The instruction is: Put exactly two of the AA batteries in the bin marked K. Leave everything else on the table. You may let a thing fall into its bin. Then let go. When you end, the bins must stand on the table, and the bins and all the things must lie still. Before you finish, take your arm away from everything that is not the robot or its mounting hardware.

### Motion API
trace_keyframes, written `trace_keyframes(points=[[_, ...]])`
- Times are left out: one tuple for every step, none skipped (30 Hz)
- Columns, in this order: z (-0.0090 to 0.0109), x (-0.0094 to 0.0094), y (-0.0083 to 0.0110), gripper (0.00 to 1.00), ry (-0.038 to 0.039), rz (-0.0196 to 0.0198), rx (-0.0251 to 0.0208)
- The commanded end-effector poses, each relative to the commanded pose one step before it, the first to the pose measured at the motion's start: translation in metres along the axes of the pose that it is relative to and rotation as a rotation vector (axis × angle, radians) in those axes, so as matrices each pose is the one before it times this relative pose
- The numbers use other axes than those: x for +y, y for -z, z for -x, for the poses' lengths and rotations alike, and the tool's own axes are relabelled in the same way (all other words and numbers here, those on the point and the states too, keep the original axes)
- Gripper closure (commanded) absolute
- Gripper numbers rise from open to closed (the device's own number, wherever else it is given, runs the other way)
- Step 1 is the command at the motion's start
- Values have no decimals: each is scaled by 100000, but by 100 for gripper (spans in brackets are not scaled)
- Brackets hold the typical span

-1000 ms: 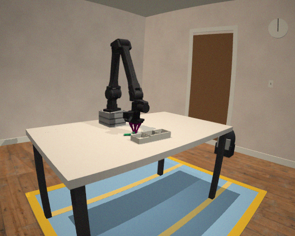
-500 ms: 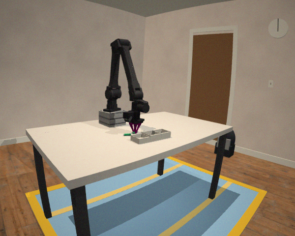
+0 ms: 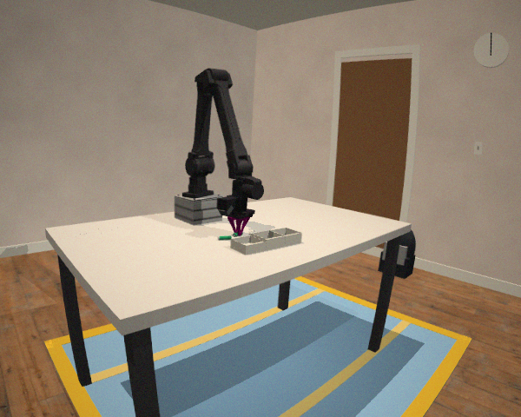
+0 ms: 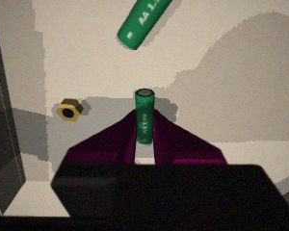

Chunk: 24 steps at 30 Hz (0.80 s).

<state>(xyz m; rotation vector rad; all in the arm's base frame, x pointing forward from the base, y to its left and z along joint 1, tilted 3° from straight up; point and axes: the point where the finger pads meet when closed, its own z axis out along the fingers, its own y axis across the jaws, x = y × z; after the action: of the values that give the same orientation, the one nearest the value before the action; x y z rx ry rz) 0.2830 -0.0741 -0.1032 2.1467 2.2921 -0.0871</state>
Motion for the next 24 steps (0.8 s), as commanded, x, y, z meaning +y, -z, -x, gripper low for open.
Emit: trace_keyframes(points=[[1202, 1946, 1647, 92, -351, 4466, -1494], [52, 158, 393, 92, -218, 268, -80], [-18, 45, 358, 92, -150, 62, -13], [-106, 74, 363, 92, 192, 77, -10], [0, 0, 0, 92, 0, 0, 0], [0, 0, 0, 92, 0, 0, 0], [-223, -444, 197, 92, 89, -803, 254], [-62, 15, 344, 92, 10, 0, 7], [-42, 78, 366, 92, 5, 109, -26], [30, 308, 452, 92, -16, 515, -145], [28, 306, 455, 92, -16, 514, -142], [-52, 52, 363, 92, 7, 66, -9], [-52, 52, 363, 92, 7, 65, -9], [-52, 51, 363, 92, 7, 65, -8], [-41, 47, 363, 92, 155, 62, -8], [9, 30, 361, 92, -3, 53, -10], [5, 18, 356, 92, -2, 31, -4], [-45, -146, 285, 92, 13, -268, 80], [-8, -24, 337, 92, 2, -45, 17], [-31, -74, 354, 92, 4, -95, 33], [-284, -910, -377, 92, 82, -1635, 462], [0, 0, 0, 92, 0, 0, 0], [0, 0, 0, 92, 0, 0, 0], [-131, -871, -1019, 92, -107, -3578, 1018]])
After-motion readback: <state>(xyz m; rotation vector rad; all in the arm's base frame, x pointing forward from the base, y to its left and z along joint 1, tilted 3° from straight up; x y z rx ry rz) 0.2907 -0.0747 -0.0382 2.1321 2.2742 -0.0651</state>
